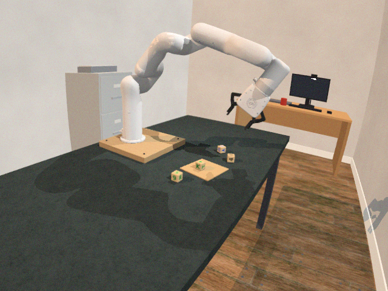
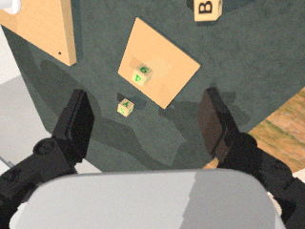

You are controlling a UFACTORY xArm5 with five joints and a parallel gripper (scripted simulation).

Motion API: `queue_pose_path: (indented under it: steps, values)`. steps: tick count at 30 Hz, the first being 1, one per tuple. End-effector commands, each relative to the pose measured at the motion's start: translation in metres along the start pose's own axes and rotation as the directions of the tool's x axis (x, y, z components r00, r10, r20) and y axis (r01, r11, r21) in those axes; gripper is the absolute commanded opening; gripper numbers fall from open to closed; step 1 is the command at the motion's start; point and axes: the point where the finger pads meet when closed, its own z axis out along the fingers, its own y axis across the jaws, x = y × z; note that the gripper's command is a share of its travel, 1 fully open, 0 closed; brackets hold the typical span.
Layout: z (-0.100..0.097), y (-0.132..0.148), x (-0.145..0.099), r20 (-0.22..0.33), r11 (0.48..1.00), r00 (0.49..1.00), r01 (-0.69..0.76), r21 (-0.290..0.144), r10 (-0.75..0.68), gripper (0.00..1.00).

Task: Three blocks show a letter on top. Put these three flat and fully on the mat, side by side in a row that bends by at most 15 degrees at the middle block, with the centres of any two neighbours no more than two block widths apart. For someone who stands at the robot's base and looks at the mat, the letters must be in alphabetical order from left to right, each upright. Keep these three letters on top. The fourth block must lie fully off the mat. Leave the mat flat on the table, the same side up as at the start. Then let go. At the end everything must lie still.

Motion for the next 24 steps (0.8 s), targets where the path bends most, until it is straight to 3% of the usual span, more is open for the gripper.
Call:
queue_pose_path:
  steps: [1,11,13,14,24]
  values:
    - [-0.009,-0.009,-0.007,-0.011,0.990,0.992,-0.128,-0.058,0.128,1.00]
    - [-0.020,-0.029,-0.021,-0.065,0.908,0.917,-0.399,-0.126,0.394,1.00]
    - [-0.020,-0.029,-0.021,-0.065,0.908,0.917,-0.399,-0.126,0.394,1.00]
    - [-0.022,-0.035,-0.025,-0.087,0.870,0.881,-0.472,-0.140,0.464,1.00]
    - [-0.027,-0.056,-0.037,-0.173,0.707,0.726,-0.687,-0.168,0.665,1.00]
